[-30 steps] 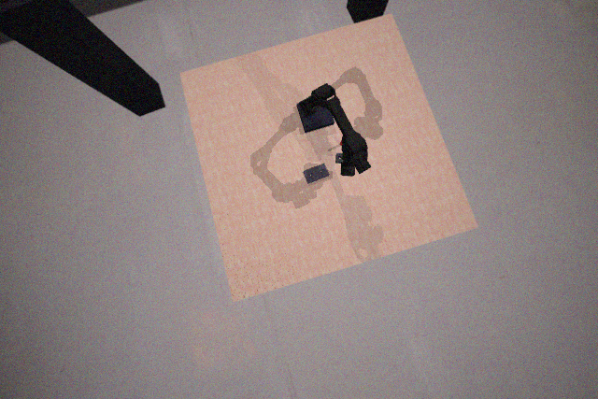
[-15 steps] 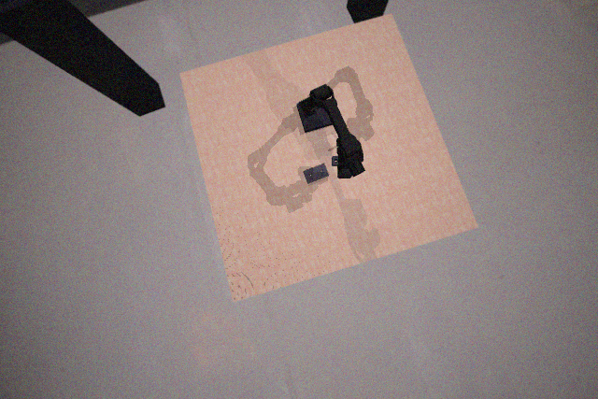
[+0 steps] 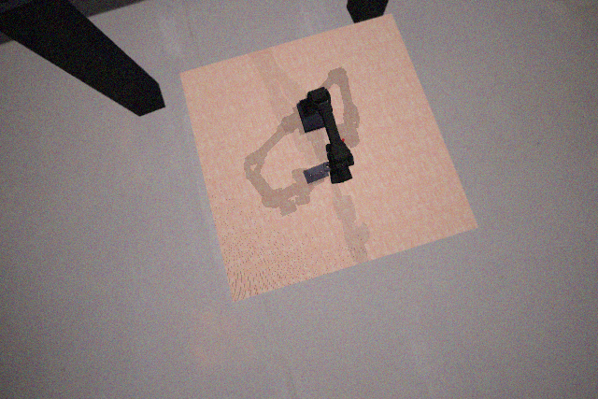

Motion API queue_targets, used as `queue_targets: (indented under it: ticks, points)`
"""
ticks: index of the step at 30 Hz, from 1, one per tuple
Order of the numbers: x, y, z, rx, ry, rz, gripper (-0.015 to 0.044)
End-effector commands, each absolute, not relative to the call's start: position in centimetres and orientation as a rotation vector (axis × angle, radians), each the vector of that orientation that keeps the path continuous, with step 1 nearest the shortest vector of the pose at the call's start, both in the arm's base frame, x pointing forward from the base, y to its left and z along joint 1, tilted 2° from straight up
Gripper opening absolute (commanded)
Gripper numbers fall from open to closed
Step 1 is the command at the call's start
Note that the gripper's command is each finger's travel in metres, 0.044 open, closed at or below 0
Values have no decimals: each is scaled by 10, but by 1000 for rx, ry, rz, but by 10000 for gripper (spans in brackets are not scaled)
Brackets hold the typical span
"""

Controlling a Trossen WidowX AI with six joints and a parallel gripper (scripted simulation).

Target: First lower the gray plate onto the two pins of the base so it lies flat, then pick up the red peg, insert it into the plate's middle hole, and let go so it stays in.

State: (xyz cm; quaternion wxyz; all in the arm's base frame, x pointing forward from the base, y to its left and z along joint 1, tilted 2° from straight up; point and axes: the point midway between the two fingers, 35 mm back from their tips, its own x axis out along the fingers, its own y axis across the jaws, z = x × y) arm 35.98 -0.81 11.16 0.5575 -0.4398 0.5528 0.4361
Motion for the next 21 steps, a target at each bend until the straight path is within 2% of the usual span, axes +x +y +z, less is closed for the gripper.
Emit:
queue_targets:
  ticks: [1, 21]
  points:
    - [359, -19, 105, -1064, 1298, 1052, 0]
    - [351, -76, 74, -1189, 1232, 1173, 0]
